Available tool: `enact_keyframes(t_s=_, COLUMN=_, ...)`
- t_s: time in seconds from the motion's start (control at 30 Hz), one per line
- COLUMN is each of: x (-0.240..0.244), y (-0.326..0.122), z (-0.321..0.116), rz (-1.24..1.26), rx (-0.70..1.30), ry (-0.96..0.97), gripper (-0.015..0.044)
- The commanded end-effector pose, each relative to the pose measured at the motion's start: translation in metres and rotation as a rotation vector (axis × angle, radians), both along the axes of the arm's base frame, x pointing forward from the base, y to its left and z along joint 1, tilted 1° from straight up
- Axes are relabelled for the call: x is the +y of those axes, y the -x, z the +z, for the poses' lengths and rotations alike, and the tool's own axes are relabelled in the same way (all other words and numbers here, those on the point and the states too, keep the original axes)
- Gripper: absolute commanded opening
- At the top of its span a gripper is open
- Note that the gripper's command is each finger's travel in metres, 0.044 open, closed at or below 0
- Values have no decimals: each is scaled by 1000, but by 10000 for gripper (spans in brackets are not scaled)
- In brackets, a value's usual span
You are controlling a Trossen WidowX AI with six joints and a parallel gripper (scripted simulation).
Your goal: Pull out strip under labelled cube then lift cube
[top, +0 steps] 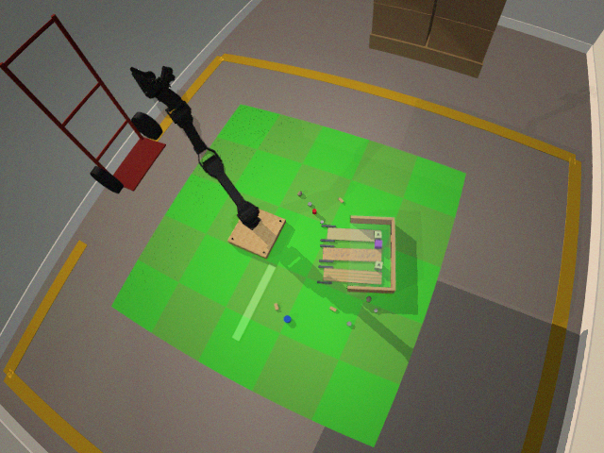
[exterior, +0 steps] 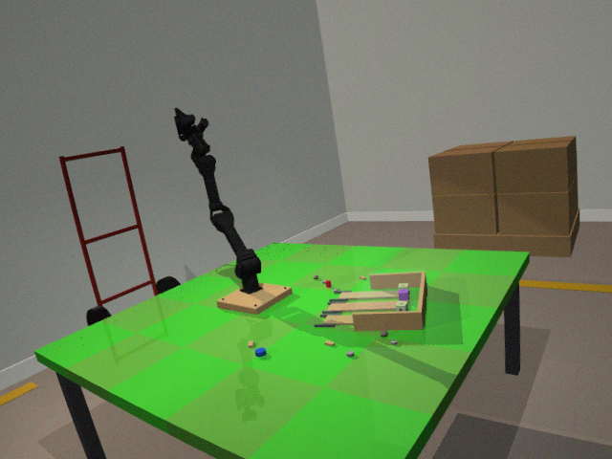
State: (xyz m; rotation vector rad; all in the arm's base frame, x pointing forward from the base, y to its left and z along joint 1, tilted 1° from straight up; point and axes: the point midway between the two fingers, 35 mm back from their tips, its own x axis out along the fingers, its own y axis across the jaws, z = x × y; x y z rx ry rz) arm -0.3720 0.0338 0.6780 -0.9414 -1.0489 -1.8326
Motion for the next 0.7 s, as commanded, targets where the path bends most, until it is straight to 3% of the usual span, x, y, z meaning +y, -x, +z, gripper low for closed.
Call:
enact_keyframes(t_s=0.0, x=-1, y=-3, z=1, rz=5, rx=5, ry=1, gripper=400)
enact_keyframes(t_s=0.3, x=-41, y=-129, z=42, rz=256, rx=254, ry=34, gripper=400)
enact_keyframes(t_s=0.67, x=-62, y=-241, z=47, rz=432, rx=447, ry=19, gripper=400)
